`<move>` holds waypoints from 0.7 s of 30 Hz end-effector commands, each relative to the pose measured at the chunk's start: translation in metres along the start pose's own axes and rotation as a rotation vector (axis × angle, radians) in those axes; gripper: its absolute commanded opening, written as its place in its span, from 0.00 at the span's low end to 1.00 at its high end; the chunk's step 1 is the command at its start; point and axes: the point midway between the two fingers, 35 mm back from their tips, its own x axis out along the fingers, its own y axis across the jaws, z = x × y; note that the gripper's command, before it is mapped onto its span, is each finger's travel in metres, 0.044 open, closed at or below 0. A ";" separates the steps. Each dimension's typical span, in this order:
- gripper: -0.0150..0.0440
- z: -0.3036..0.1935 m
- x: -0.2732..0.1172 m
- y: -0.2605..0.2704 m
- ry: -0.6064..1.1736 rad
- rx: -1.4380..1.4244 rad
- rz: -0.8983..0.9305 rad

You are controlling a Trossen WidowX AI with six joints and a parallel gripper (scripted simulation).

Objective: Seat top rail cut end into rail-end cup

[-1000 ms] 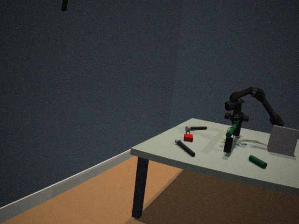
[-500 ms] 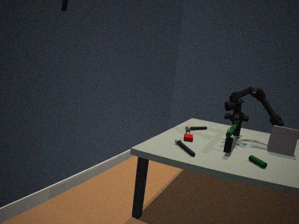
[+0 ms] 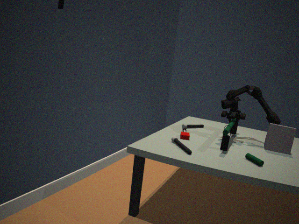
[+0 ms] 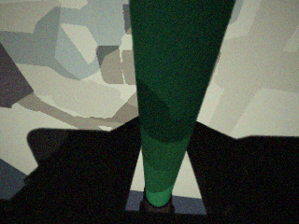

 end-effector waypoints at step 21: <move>0.25 -0.021 -0.005 -0.003 0.002 0.005 -0.013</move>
